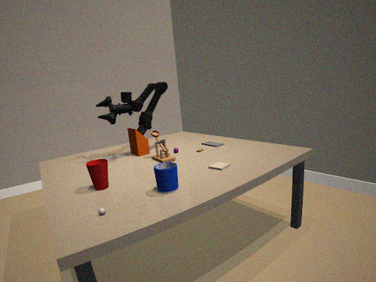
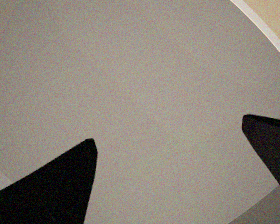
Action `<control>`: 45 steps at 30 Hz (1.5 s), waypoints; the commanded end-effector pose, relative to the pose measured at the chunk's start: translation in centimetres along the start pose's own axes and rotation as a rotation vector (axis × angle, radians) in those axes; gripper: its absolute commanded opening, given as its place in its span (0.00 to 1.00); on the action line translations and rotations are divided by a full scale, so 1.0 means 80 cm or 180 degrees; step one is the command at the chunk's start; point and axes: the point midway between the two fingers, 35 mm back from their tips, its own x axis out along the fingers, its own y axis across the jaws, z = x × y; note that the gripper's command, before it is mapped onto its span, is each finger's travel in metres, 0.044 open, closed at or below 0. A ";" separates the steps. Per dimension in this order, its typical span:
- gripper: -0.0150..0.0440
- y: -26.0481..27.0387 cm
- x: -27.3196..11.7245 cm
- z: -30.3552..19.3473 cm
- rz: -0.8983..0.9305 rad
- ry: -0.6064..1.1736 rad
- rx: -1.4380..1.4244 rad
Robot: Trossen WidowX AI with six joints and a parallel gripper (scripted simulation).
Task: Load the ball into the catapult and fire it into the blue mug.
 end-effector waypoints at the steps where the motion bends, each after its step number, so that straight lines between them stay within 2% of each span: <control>1: 1.00 -0.014 0.003 -0.014 -0.0183 0.0070 -0.0396; 24: 1.00 -0.103 -0.010 -0.059 -0.1195 0.0589 -0.2655; 45: 1.00 -0.178 -0.052 -0.080 -0.2006 0.1466 -0.4639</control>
